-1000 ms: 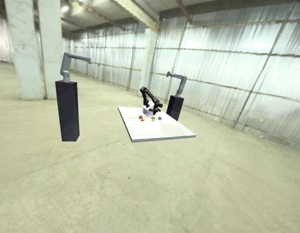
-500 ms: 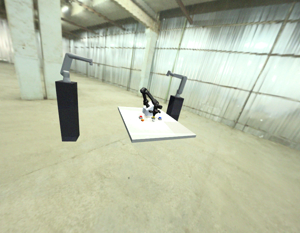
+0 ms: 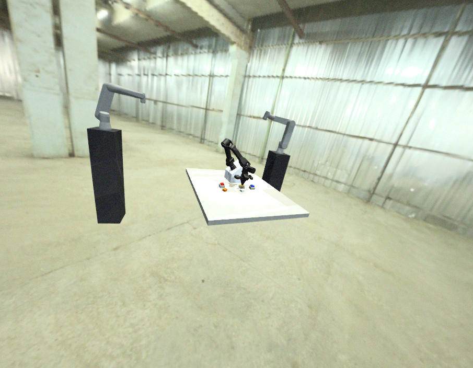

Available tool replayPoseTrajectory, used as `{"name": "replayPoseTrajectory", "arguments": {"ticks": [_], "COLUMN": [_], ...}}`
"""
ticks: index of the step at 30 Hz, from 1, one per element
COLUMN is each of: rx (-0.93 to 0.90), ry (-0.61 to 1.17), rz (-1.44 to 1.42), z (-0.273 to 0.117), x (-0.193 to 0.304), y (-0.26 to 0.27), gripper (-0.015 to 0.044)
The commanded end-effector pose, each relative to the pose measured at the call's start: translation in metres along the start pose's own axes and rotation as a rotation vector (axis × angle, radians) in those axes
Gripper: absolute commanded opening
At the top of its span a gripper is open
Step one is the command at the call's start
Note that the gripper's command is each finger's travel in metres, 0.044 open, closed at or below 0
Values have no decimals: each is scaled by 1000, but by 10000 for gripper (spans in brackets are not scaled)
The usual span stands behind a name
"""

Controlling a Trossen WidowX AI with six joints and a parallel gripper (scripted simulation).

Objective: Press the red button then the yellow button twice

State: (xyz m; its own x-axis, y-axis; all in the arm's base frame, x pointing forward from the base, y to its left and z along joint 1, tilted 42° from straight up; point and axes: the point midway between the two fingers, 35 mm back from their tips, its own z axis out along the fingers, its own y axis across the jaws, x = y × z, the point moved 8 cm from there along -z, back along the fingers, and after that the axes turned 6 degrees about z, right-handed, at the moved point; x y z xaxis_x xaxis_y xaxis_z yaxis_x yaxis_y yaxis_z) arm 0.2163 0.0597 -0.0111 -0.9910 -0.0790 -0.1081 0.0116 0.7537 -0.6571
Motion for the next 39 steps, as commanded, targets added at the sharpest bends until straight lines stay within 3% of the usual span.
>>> {"name": "replayPoseTrajectory", "arguments": {"ticks": [1,8,13,39], "rx": [5,5,3,5], "ry": [5,5,5,5], "rz": [-8,-8,-7,-8], "z": [1,1,-33,-1], "x": [2,2,2,2], "y": [-1,-1,0,-1], "gripper": [20,20,20,20]}}
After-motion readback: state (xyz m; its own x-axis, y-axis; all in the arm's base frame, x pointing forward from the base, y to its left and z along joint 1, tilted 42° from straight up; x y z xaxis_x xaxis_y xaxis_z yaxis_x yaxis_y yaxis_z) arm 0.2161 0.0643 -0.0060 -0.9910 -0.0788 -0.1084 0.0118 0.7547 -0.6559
